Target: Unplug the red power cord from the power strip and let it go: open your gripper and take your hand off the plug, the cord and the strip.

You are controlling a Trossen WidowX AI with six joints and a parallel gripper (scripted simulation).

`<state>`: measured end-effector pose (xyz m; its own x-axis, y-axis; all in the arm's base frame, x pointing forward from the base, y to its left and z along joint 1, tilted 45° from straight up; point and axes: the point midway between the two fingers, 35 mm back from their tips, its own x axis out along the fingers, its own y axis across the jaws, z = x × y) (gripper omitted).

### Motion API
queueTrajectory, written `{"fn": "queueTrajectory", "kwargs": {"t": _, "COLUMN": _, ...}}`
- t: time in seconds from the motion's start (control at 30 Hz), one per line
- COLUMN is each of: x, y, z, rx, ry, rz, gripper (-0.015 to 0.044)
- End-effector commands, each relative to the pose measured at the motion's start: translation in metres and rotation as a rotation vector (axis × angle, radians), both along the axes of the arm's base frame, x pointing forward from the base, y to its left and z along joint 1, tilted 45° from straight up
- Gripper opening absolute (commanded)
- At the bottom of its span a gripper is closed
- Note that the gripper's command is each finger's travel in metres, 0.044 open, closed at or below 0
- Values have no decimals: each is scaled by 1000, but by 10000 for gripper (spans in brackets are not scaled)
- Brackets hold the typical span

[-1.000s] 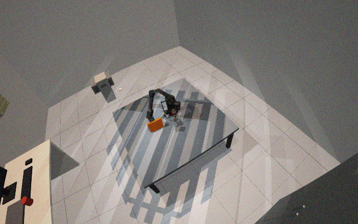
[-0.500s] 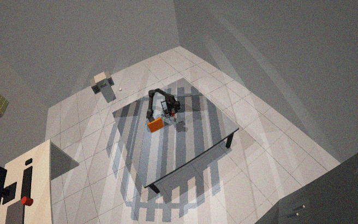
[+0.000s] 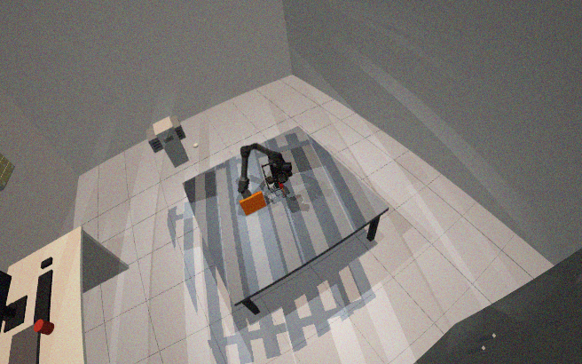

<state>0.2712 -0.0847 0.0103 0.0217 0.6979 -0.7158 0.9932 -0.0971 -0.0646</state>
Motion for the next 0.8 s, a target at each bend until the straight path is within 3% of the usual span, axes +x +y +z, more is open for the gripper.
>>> {"fn": "queueTrajectory", "kwargs": {"t": 0.0, "x": 0, "y": 3, "z": 3, "rx": 5, "ry": 1, "rz": -7, "gripper": 160}}
{"fn": "queueTrajectory", "kwargs": {"t": 0.47, "x": 1, "y": 11, "z": -5, "rx": 6, "ry": 1, "rz": -7, "gripper": 160}}
{"fn": "queueTrajectory", "kwargs": {"t": 0.67, "x": 0, "y": 9, "z": -4, "rx": 1, "ry": 2, "rz": 0, "gripper": 3}}
{"fn": "queueTrajectory", "kwargs": {"t": 0.77, "x": 0, "y": 9, "z": -4, "rx": 1, "ry": 2, "rz": 0, "gripper": 0}}
